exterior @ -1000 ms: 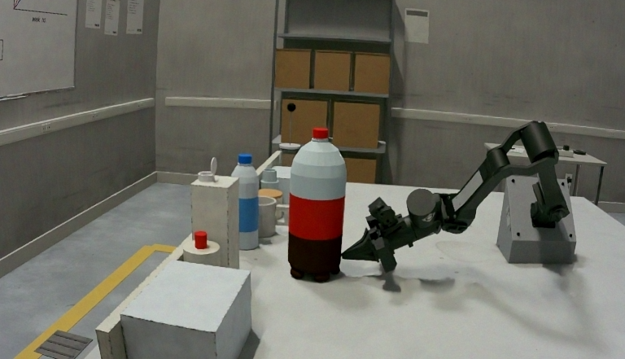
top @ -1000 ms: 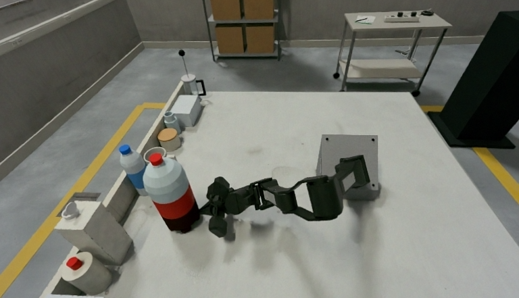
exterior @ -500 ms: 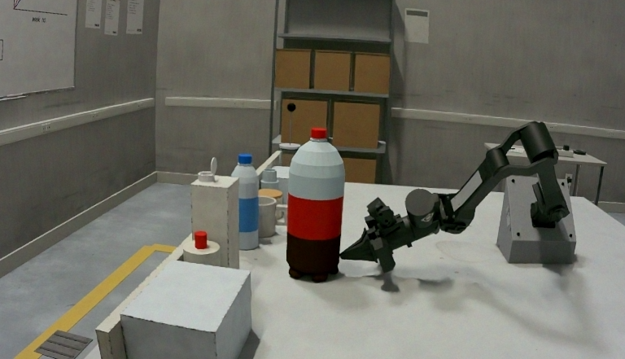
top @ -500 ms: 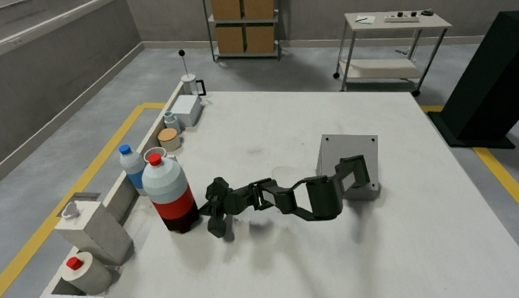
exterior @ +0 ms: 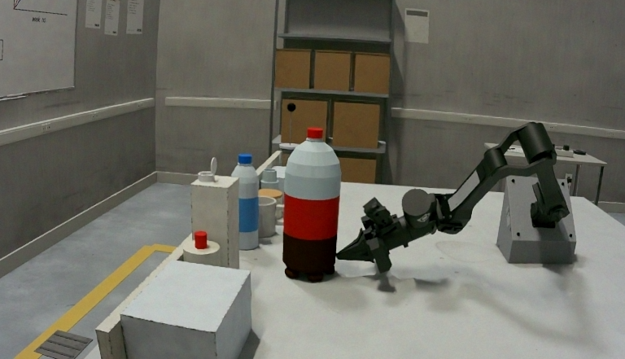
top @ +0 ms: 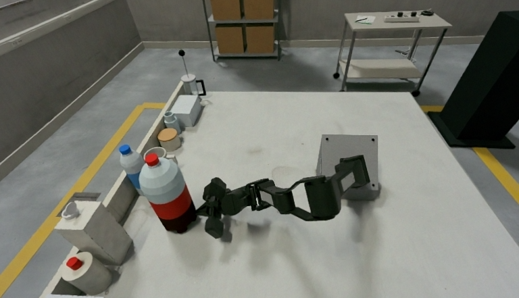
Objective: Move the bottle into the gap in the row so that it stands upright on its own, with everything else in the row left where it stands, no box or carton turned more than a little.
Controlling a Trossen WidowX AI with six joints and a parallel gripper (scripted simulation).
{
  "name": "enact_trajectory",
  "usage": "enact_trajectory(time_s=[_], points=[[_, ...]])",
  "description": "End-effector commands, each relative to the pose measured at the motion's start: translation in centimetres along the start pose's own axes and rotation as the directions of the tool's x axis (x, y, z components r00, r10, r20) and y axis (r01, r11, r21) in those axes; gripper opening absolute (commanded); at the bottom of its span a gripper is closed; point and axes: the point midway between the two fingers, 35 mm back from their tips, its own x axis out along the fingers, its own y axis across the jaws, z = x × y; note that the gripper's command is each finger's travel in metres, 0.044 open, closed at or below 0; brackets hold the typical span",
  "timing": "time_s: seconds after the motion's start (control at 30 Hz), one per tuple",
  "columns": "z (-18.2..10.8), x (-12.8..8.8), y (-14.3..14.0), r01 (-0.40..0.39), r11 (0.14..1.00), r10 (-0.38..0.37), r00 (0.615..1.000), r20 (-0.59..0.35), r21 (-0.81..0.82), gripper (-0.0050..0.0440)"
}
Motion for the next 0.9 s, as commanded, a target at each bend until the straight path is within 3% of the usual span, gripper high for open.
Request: enact_trajectory(time_s=[0.0,0.87], points=[[0.7,0.74,0.46,-0.014,1.0,0.014,1.0,0.009,-0.003,-0.005],[0.95,1.25,0.46,-0.014,1.0,0.014,1.0,0.009,-0.004,-0.005]])
